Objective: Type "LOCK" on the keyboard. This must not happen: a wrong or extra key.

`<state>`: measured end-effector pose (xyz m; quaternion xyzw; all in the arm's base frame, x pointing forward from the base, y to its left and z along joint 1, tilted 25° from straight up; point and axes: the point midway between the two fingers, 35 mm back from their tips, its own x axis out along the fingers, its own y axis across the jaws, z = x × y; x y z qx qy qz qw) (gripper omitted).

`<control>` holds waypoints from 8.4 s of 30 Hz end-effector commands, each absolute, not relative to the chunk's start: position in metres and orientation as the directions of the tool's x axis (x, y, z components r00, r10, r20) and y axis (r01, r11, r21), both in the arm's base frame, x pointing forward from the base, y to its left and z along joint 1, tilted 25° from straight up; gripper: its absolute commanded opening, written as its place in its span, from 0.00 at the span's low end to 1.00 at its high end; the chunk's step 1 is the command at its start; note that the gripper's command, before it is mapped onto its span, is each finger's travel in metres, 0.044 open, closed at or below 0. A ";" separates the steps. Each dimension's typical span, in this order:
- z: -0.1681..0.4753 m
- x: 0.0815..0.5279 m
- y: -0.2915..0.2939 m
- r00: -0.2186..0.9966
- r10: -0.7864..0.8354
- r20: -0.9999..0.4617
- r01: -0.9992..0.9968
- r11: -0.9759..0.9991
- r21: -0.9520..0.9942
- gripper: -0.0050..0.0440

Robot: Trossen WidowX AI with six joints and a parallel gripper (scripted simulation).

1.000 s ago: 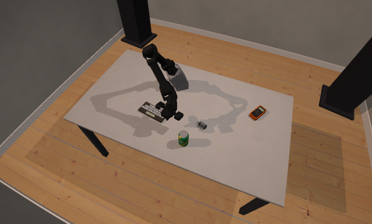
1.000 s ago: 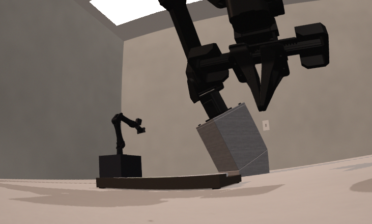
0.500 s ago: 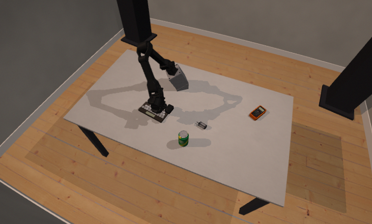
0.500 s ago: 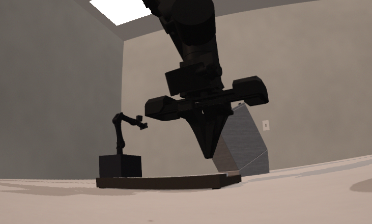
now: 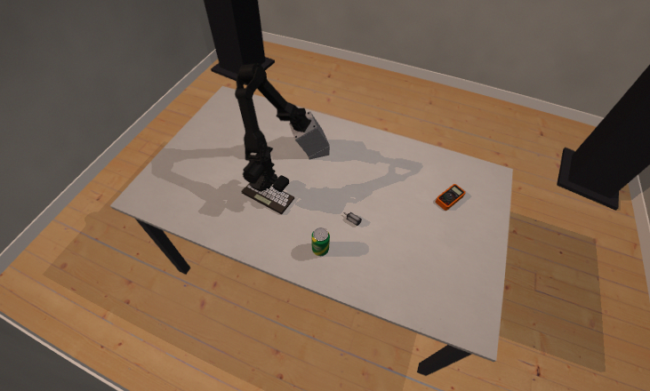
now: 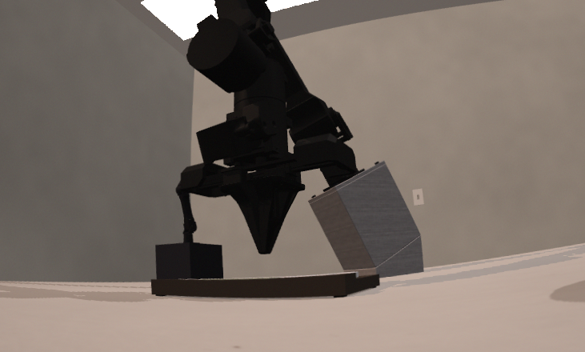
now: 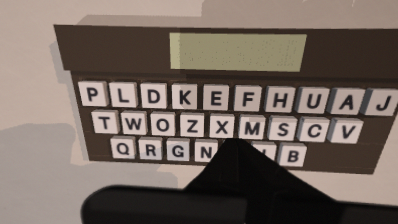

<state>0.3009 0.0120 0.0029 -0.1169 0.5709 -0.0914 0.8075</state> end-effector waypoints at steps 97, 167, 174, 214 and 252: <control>-0.033 0.329 0.073 0.336 -0.266 -0.904 -0.001 0.959 -0.283 0.00; -0.018 0.304 0.052 0.335 -0.267 -0.904 -0.001 0.959 -0.284 0.00; -0.023 0.307 0.051 0.337 -0.266 -0.903 -0.001 0.959 -0.283 0.00; -0.032 0.312 0.048 0.345 -0.263 -0.901 0.002 0.960 -0.280 0.00; 0.011 0.303 -0.044 0.334 -0.267 -0.904 -0.002 0.959 -0.284 0.00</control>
